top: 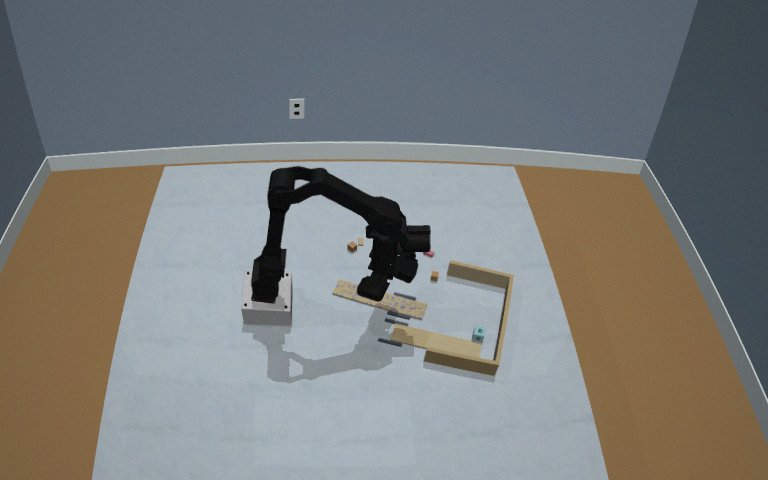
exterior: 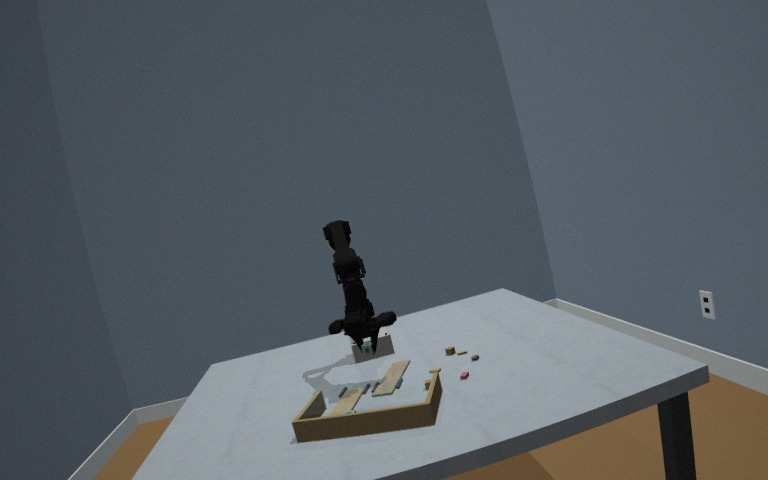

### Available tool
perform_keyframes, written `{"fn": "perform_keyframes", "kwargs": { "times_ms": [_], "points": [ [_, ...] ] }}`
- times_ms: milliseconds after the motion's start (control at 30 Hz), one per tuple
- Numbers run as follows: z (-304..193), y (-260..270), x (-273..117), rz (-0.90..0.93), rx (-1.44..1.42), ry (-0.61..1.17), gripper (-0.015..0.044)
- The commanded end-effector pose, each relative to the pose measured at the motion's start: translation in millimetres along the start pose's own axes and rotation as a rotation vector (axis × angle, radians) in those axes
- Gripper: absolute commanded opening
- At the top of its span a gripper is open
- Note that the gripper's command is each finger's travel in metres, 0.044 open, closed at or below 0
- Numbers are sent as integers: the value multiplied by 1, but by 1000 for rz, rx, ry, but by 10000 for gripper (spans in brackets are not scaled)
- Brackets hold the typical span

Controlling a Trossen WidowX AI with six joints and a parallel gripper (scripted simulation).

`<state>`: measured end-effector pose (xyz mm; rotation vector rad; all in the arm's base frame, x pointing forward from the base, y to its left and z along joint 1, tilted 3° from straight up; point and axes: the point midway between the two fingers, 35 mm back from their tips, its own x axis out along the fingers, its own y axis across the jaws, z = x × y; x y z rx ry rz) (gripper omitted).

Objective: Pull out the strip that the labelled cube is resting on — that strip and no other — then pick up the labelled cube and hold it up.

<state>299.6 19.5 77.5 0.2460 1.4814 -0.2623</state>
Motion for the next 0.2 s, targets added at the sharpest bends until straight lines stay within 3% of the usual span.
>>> {"fn": "perform_keyframes", "kwargs": {
  "times_ms": [0, 167],
  "points": [
    [0, 1, -1, 6, 1, 0, 0],
    [0, 1, -1, 6, 1, 0, 0]
  ]
}}
